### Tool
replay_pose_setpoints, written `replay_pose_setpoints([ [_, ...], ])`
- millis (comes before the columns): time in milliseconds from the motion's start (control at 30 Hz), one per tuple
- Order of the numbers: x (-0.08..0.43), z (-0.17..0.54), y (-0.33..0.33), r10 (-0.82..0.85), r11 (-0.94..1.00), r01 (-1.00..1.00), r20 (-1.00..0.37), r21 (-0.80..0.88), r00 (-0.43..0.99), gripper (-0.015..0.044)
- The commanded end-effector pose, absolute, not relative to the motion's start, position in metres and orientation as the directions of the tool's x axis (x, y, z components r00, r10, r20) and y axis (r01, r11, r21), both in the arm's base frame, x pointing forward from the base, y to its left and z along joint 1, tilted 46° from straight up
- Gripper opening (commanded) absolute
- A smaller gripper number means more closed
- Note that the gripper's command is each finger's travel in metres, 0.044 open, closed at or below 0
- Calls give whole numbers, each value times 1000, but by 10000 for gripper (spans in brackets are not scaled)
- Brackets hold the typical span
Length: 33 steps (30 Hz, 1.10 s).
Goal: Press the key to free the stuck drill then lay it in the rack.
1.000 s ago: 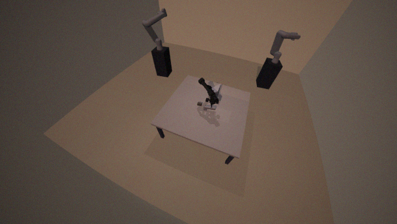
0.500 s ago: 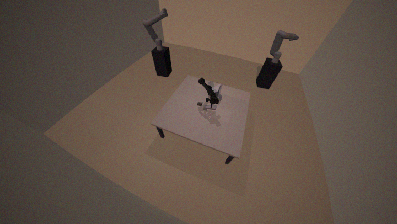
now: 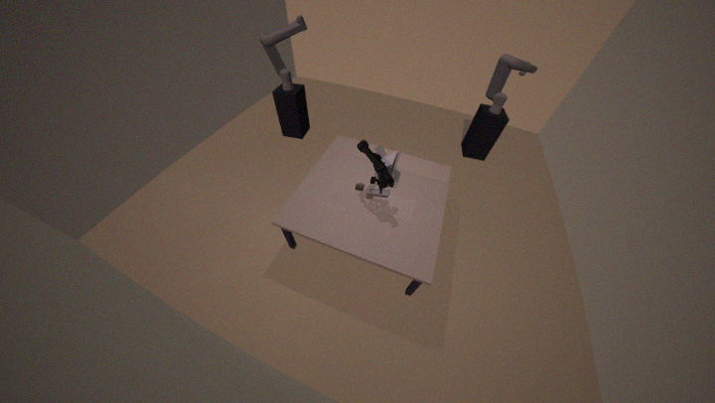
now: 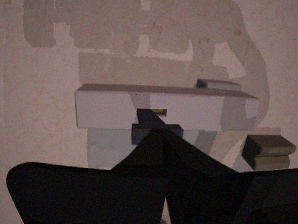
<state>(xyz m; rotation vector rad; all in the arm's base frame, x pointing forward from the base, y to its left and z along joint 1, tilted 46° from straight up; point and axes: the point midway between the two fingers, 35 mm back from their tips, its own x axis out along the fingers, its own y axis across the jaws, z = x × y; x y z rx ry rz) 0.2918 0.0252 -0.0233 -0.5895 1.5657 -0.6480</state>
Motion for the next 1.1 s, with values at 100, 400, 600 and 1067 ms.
replay_pose_setpoints([
  [100,285,-31,17,-703,707,-4,-702,-707,-117,0],
  [400,282,-33,15,-703,707,-4,-701,-708,-117,0],
  [600,281,-35,14,-703,707,-4,-701,-708,-117,0],
  [1067,280,-38,10,-703,706,-4,-701,-708,-117,0],
])
